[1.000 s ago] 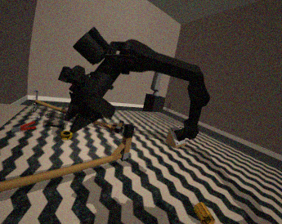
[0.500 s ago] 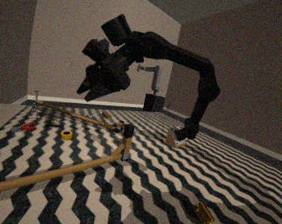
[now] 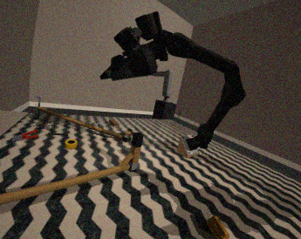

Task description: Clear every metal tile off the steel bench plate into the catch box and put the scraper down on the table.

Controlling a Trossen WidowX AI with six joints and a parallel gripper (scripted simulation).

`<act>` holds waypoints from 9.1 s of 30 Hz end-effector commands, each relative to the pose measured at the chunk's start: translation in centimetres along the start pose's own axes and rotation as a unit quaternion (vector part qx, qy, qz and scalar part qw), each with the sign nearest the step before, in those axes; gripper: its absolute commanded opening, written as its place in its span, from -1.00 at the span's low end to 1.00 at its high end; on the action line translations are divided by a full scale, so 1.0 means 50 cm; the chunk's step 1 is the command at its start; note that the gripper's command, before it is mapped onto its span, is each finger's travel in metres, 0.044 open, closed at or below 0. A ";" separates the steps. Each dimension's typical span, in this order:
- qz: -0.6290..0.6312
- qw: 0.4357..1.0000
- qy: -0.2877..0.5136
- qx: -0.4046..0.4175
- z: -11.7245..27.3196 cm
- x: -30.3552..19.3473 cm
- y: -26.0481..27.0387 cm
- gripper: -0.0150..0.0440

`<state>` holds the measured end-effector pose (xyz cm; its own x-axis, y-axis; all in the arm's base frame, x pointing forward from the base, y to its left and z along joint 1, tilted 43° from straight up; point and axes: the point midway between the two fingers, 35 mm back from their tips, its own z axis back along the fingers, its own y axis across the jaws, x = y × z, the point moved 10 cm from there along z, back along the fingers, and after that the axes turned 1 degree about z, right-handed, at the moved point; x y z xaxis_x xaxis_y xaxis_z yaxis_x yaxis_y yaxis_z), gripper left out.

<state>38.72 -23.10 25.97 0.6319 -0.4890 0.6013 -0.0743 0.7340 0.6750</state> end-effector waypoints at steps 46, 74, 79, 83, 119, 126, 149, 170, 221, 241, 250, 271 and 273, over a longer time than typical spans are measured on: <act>-0.026 0.972 -0.225 -0.061 0.373 -0.173 0.040 1.00; -0.026 0.964 -0.255 -0.073 0.405 -0.212 0.052 1.00; -0.026 0.964 -0.255 -0.073 0.405 -0.212 0.052 1.00; -0.026 0.964 -0.255 -0.073 0.405 -0.212 0.052 1.00; -0.043 0.992 -0.119 -0.014 0.206 -0.081 0.014 1.00; -0.037 0.995 -0.089 -0.008 0.157 -0.057 0.009 1.00; -0.011 1.000 0.014 0.011 -0.028 -0.010 0.010 1.00; 0.023 0.993 0.114 0.027 -0.216 -0.018 0.033 1.00; 0.056 0.980 0.187 0.036 -0.242 -0.091 0.028 1.00; 0.048 0.985 0.165 0.031 -0.132 -0.132 0.007 1.00; 0.044 0.987 0.154 0.029 -0.085 -0.159 -0.001 1.00; 0.036 0.991 0.127 0.023 0.015 -0.240 -0.011 1.00; 0.036 0.991 0.124 0.023 0.023 -0.249 -0.011 1.00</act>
<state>31.24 -17.98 18.63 0.8034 -0.2955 0.5170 -0.1531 0.7365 0.6589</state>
